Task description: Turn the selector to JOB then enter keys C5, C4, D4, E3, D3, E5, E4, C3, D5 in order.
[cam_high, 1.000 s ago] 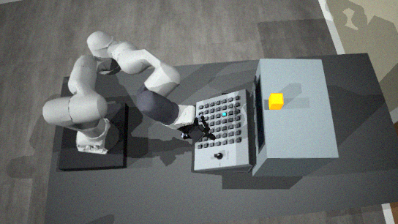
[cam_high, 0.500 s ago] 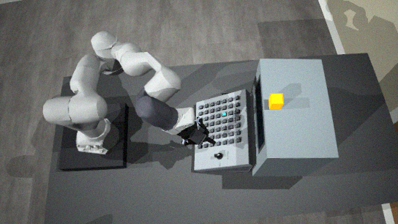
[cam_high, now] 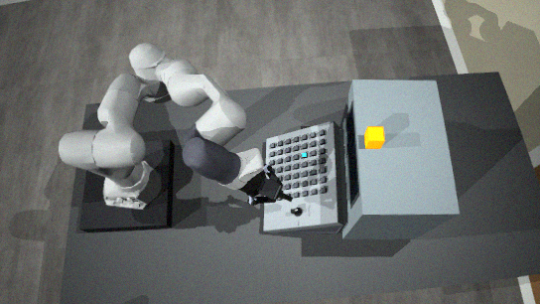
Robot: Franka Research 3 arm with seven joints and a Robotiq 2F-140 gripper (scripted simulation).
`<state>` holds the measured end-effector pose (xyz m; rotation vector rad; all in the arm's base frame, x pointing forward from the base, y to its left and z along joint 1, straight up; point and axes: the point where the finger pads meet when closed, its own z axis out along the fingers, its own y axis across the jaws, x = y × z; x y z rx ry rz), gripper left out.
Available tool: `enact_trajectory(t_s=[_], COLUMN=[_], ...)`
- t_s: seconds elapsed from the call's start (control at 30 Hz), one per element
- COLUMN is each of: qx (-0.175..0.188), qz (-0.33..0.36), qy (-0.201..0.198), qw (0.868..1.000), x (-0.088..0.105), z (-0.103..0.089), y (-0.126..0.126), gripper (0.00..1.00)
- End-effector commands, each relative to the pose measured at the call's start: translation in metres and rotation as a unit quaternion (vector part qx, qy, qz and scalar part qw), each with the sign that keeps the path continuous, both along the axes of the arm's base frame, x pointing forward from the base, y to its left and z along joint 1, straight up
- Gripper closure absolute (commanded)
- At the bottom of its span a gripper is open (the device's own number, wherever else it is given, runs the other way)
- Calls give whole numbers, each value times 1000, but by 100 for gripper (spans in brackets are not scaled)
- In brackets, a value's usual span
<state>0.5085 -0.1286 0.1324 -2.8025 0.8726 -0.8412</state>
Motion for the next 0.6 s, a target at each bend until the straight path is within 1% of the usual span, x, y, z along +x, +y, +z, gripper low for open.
enact_trajectory(t_s=[0.0,0.1,0.13,0.57], qx=[-36,-40,-49,-95], qz=[75,81,97,170], qy=[5,5,6,12], qw=[996,996,994,981], x=[1,1,0,-3], z=[1,1,1,3], y=[-1,-3,-6,-24], gripper=[90,90,90,90])
